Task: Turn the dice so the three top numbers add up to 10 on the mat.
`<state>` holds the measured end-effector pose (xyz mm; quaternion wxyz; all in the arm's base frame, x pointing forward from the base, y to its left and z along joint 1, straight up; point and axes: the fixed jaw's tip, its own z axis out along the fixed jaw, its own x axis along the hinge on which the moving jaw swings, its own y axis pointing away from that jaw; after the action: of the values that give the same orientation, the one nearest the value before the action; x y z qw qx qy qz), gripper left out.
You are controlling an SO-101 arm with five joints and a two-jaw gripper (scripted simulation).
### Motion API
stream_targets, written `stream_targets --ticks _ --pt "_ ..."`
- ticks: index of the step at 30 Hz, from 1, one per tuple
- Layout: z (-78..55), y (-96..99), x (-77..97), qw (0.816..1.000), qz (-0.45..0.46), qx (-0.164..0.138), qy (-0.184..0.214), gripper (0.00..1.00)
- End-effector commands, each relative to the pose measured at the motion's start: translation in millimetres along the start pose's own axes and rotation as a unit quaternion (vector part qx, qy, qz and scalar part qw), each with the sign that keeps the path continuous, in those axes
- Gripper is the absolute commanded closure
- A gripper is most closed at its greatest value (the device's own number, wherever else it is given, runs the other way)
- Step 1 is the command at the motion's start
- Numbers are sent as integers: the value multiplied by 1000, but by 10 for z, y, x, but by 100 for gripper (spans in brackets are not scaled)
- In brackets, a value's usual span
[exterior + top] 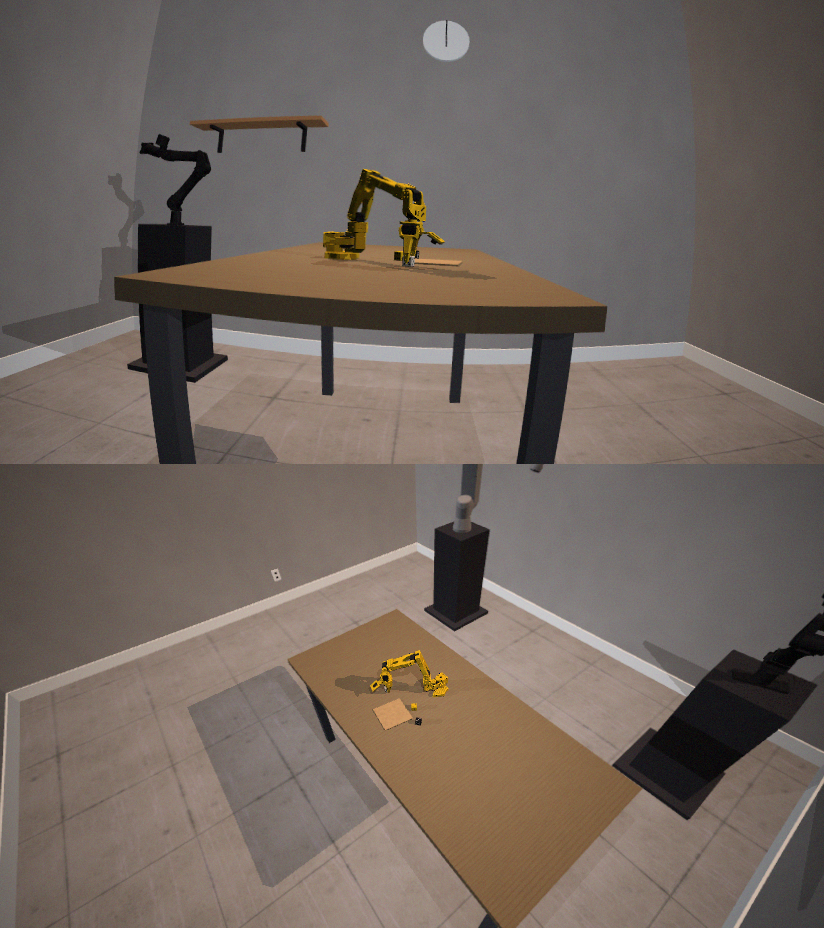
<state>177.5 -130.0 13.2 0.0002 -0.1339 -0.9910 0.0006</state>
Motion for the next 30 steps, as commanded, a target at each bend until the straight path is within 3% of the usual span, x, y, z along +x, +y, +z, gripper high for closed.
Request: stream_targets --ticks 1,30 --pt "-67 -58 -51 1000 0 8 -20 78" --pt "-67 -112 -49 1000 0 8 -20 88"
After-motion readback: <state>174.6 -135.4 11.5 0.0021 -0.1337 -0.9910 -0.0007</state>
